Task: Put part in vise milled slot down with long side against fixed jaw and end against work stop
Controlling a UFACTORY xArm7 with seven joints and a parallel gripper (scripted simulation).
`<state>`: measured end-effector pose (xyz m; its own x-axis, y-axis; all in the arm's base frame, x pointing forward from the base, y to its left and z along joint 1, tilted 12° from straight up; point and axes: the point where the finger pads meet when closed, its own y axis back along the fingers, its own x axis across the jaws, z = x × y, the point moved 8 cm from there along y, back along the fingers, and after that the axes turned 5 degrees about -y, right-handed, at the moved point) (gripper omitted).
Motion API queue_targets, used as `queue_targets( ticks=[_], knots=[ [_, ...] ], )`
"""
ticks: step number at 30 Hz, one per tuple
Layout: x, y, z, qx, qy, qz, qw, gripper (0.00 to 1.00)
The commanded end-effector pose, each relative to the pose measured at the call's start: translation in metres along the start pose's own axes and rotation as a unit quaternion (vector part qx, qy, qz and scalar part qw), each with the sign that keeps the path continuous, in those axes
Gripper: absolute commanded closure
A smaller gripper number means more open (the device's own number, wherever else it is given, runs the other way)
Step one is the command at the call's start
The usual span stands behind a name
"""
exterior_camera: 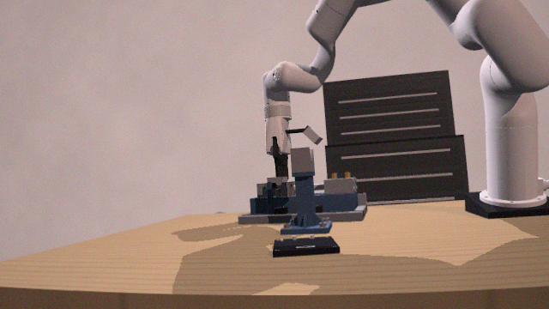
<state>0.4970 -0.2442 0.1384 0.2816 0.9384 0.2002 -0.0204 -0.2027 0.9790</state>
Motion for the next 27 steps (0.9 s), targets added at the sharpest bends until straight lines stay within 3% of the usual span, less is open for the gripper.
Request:
queue_targets(
  ticks=[1, 27],
  knots=[
    [0.0009, 0.0023, 0.0009, -0.003, 0.0, -0.001, 1.0, 1.0],
    [0.0068, 0.0023, 0.0004, -0.003, 0.0, -0.001, 1.0, 1.0]
  ],
)
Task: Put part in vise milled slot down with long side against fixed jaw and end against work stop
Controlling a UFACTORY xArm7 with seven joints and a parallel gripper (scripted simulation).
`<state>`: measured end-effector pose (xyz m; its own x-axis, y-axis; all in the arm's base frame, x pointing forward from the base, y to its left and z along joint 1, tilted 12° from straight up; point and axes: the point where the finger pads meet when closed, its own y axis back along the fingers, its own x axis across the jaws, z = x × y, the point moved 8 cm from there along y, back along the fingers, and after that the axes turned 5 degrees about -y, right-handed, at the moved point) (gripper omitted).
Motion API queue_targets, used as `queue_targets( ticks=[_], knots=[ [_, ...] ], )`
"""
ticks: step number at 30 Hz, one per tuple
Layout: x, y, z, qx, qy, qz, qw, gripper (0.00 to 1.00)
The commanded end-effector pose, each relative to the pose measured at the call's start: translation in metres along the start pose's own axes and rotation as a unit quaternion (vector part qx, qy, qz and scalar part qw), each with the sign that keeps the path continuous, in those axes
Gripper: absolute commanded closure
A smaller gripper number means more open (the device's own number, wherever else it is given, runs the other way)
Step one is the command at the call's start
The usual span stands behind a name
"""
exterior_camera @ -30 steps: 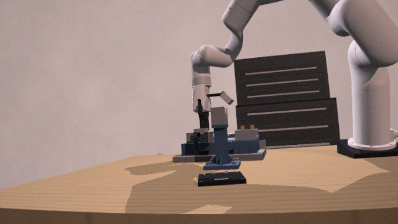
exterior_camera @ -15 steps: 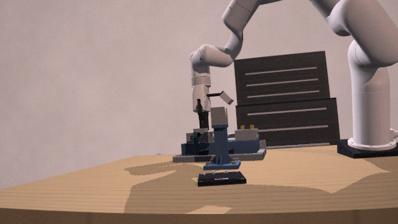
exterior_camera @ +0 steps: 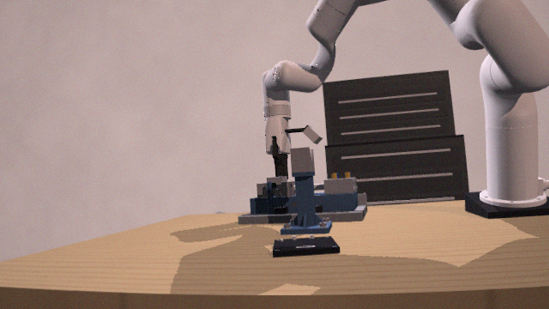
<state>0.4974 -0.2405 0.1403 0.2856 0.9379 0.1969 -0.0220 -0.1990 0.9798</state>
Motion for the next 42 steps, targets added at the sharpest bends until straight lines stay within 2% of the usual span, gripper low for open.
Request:
queue_targets(
  ticks=[1, 42],
  knots=[
    [0.0031, 0.0012, 0.0011, -0.001, 0.002, 0.001, 1.0, 1.0],
    [0.0081, 0.0012, 0.0006, -0.001, 0.002, 0.001, 1.0, 1.0]
  ],
)
